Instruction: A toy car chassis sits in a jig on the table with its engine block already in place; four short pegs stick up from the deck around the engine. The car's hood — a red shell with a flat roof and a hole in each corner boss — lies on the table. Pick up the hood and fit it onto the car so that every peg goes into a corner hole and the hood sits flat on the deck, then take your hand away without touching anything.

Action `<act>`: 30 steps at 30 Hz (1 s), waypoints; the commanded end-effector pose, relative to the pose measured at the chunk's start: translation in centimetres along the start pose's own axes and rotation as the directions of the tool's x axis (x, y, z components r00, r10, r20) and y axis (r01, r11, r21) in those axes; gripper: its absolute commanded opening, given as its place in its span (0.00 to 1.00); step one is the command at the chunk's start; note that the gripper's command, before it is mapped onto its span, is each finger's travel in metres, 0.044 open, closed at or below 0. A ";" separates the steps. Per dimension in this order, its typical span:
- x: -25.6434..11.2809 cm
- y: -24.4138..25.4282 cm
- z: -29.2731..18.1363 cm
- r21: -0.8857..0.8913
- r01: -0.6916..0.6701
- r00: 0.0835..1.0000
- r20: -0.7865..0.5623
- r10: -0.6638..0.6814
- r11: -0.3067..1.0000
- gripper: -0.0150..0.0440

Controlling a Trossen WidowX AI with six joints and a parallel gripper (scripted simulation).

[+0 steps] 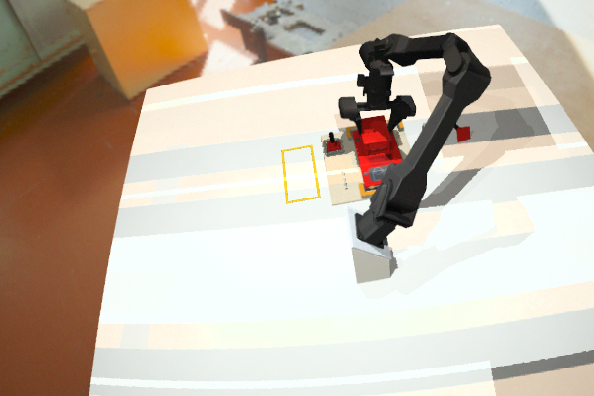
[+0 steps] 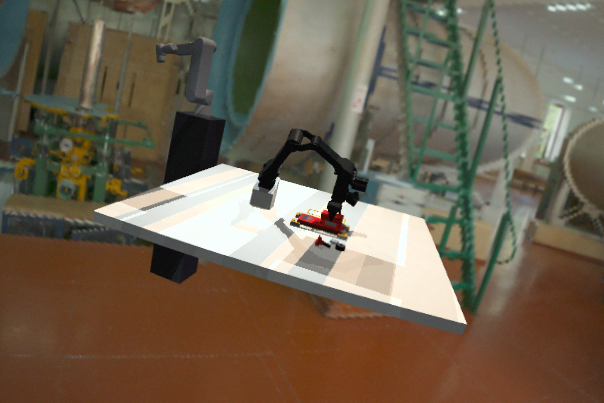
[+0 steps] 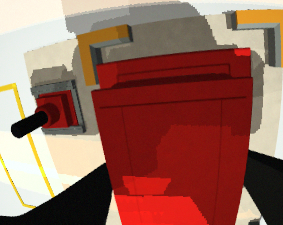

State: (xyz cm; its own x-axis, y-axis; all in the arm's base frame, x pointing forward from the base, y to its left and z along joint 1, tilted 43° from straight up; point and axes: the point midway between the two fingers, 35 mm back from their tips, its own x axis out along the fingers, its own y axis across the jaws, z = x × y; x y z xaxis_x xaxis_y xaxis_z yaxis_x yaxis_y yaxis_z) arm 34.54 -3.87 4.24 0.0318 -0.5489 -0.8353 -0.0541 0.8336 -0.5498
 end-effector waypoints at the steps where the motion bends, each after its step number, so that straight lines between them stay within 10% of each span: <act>1: 0.1 0.0 0.0 -0.003 0.003 1.000 0.000 -0.003 1.000 0.25; 30: 1.5 -0.3 0.1 -0.003 0.004 1.000 0.000 -0.004 1.000 0.25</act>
State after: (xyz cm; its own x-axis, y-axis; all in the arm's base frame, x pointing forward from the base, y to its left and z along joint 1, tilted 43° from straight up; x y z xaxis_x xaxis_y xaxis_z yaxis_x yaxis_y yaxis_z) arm 34.68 -4.83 3.32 0.0327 -0.5501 -0.8345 -0.0537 0.8328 -0.5510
